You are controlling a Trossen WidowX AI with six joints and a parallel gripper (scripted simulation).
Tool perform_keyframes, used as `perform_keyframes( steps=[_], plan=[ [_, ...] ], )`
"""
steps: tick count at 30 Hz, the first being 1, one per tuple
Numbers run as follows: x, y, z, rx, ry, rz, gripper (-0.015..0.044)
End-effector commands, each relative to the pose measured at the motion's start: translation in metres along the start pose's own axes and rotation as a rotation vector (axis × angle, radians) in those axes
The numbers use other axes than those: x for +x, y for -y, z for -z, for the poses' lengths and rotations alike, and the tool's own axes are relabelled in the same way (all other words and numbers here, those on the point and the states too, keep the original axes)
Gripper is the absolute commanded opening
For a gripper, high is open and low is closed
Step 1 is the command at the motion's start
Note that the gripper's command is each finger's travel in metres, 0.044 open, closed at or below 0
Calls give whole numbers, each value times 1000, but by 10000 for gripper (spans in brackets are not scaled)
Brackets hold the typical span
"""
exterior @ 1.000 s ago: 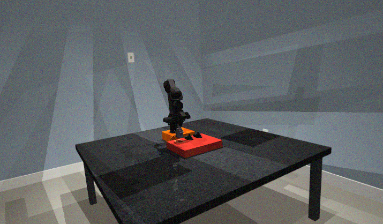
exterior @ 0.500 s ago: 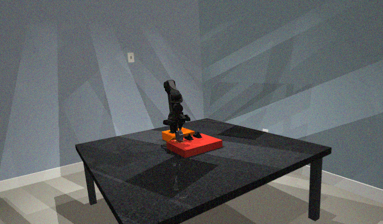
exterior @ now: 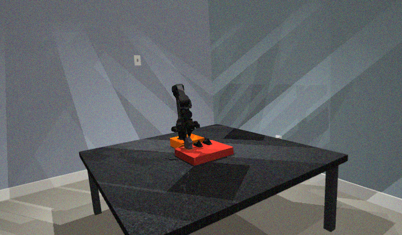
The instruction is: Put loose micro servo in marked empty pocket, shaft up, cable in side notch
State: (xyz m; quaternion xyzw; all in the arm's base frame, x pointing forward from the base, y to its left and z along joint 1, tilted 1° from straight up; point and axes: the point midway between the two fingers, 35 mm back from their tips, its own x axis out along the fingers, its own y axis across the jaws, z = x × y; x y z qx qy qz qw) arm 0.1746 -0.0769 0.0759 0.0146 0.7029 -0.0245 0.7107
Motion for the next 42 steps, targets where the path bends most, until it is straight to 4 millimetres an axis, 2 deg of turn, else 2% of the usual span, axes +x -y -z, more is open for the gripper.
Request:
perform_keyframes(
  steps=[1, 42],
  plan=[
    [4, 0, 0, -3, 2, 0, 0],
    [37, 0, 0, -3, 2, 0, 0]
  ],
)
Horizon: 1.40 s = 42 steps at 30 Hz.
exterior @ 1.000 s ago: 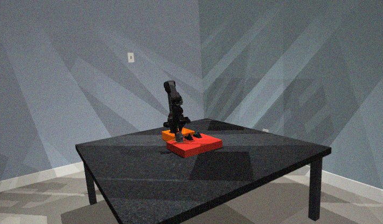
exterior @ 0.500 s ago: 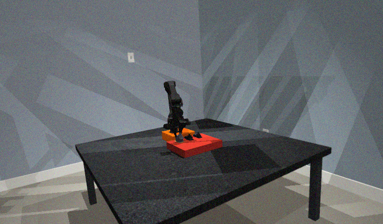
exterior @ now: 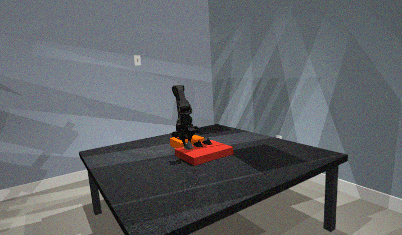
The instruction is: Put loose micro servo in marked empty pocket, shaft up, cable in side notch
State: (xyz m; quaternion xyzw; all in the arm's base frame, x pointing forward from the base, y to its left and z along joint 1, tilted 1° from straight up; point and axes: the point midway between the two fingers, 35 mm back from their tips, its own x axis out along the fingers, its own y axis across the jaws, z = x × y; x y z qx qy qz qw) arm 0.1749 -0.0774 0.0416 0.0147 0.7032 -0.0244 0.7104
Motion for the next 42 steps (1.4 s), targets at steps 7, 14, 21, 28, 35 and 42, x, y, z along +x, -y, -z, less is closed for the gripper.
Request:
perform_keyframes(
  steps=[7, 14, 21, 28, 35, 42],
  plan=[
    [9, 0, 0, -3, 3, 0, 0],
    [11, 0, 0, -3, 3, 0, 52],
    [9, 0, 0, -3, 3, 0, 187],
    [-24, -2, 5, -3, 2, 0, 187],
    [-24, -1, 1, -2, 0, 0, 240],
    [-58, 3, -53, 0, 8, 3, 424]
  ],
)
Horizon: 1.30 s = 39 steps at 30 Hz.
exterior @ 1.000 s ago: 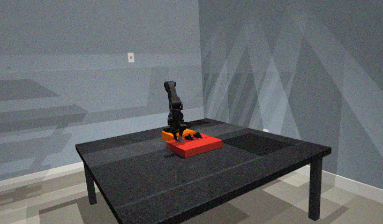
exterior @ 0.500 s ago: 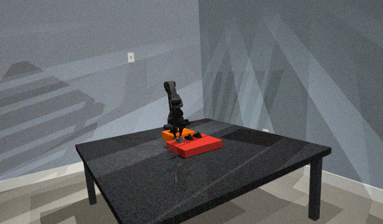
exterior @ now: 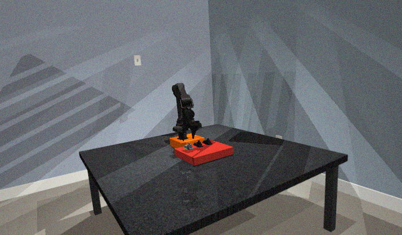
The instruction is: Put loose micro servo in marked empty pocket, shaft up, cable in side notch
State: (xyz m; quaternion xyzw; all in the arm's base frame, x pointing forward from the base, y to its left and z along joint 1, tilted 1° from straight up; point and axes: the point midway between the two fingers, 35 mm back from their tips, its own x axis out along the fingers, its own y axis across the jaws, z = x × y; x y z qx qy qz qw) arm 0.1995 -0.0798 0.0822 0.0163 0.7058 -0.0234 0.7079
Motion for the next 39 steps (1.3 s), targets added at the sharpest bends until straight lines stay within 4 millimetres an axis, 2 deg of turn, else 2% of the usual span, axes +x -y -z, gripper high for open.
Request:
perform_keyframes(
  steps=[1, 6, 8, 13, 19, 20, 39],
  plan=[
    [-24, 1, -36, -1, 16, 6, 440],
    [-48, -2, -79, -3, 19, 4, 440],
    [-50, -3, -85, -4, 20, 3, 440],
    [-53, -3, -85, -4, 20, 3, 440],
    [-94, -3, -75, -6, 17, 4, 440],
    [-96, -3, -75, -6, 17, 4, 440],
    [-96, -3, -75, -6, 17, 4, 440]
  ],
)
